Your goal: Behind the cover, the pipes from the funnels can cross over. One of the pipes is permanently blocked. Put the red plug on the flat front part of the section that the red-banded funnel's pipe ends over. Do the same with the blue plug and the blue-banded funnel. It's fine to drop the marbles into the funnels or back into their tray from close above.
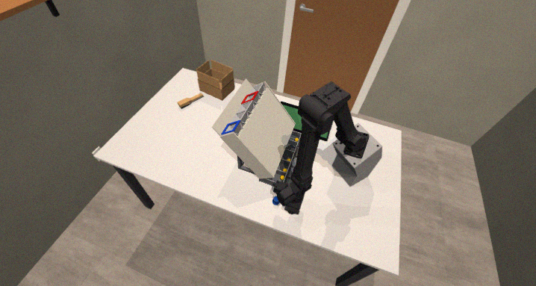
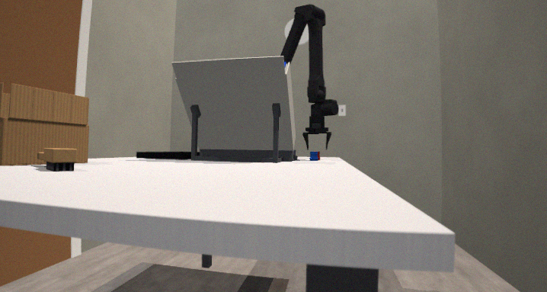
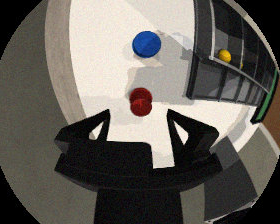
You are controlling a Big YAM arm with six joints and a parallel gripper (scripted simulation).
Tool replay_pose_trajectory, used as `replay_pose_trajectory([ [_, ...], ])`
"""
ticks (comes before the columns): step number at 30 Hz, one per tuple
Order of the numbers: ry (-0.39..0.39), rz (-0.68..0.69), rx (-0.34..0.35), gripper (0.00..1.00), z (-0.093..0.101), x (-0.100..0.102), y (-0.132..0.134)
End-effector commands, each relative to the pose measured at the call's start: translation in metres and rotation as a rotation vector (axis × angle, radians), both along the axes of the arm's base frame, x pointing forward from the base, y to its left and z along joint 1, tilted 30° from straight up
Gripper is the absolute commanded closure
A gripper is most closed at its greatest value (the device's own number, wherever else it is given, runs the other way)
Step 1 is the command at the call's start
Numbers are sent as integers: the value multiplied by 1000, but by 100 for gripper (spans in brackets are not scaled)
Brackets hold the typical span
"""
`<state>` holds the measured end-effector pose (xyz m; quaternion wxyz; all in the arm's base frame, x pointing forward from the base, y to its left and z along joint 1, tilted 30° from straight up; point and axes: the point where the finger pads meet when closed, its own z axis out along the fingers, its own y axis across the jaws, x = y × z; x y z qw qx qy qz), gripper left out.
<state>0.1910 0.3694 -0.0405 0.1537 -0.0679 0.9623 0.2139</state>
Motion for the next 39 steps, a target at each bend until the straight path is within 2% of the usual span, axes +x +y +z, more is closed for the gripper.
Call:
replay_pose_trajectory([
  [1, -3, -3, 0, 13, -3, 7, 1],
  [39, -14, 4, 27, 13, -11, 10, -2],
])
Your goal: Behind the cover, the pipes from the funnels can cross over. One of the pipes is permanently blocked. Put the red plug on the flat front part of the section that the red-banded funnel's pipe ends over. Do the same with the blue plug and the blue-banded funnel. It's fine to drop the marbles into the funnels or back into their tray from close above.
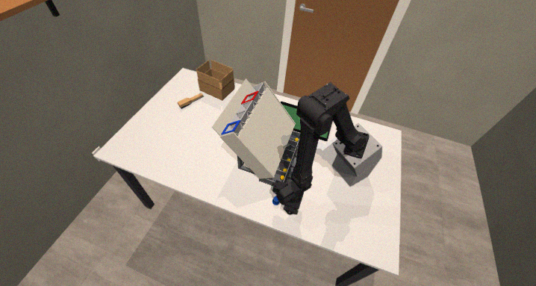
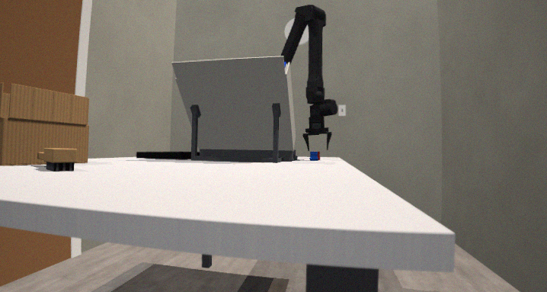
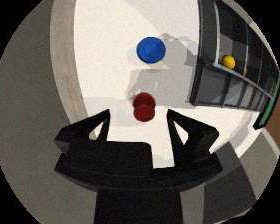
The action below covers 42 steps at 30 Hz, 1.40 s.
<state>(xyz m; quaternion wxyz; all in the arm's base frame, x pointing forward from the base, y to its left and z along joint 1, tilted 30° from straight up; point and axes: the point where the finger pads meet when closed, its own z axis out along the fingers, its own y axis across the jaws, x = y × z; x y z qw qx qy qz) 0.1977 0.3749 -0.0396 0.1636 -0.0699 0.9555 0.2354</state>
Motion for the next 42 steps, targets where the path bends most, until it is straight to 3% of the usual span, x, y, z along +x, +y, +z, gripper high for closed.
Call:
replay_pose_trajectory([
  [1, 4, -3, -17, 13, -12, 3, -8],
  [25, 18, -9, -50, 13, -17, -1, -15],
  [42, 4, 2, -12, 13, -27, 4, 4],
])
